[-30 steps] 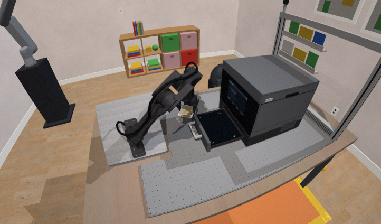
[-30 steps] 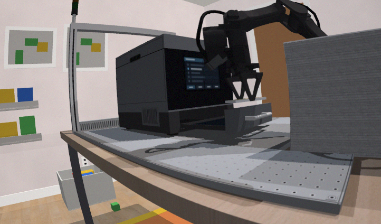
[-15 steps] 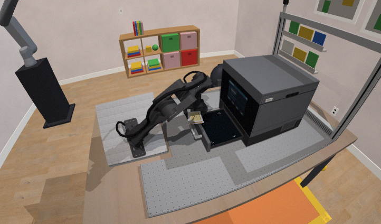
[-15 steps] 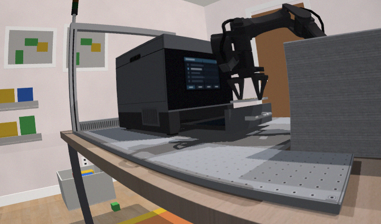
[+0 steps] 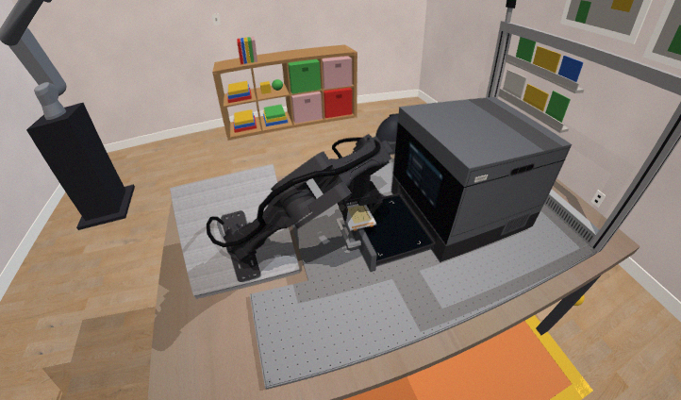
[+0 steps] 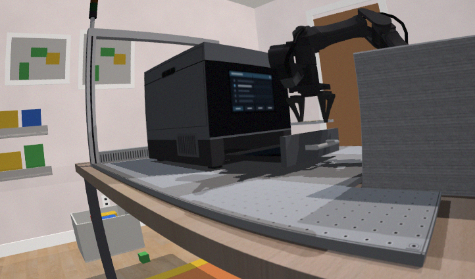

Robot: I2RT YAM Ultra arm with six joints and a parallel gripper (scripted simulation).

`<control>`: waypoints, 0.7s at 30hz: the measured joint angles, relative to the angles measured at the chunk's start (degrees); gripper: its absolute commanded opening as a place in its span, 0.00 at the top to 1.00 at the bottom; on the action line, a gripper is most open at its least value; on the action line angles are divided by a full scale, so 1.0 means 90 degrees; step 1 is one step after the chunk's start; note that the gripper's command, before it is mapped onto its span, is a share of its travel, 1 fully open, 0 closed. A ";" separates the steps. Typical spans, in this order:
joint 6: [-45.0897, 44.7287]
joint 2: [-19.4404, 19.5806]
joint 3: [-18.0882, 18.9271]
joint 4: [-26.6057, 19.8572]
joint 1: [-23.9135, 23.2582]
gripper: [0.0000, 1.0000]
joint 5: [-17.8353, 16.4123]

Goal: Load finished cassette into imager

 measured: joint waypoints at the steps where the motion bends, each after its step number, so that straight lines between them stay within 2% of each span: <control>1: -0.0022 0.0000 0.0000 -0.0002 0.0000 1.00 0.0000; 21: -0.0109 0.0000 0.0000 -0.0005 0.0000 1.00 0.0000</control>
